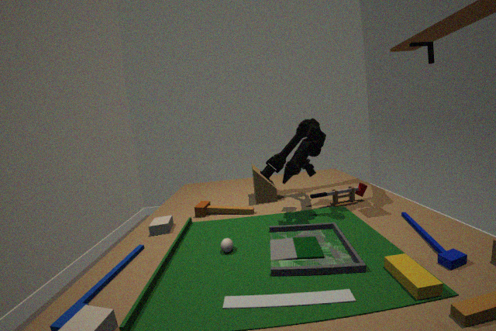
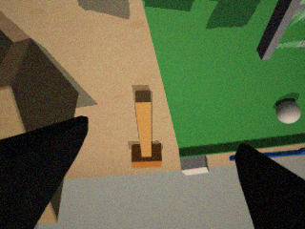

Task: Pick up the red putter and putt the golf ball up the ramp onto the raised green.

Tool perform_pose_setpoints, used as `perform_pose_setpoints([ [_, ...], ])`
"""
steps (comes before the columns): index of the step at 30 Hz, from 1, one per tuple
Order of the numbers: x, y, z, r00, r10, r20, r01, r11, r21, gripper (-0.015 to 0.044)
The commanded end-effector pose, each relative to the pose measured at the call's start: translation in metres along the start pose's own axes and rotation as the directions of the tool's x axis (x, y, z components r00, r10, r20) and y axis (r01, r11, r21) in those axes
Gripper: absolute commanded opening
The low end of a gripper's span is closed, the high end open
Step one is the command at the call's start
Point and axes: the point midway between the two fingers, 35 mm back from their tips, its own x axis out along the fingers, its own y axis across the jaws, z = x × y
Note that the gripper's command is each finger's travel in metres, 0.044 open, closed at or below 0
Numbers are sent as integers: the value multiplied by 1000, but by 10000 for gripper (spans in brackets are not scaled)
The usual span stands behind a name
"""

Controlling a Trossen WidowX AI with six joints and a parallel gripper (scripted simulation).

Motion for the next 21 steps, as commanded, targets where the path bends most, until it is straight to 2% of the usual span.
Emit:
perform_pose_setpoints([
  [1,-10,38,77,883,127,452,-12,969,-249,440],
  [6,-35,66,118,683,245,688,61,919,-389,440],
  [8,-39,71,122,637,270,722,81,908,-410,440],
  [21,-36,71,122,631,273,726,84,907,-413,440],
])
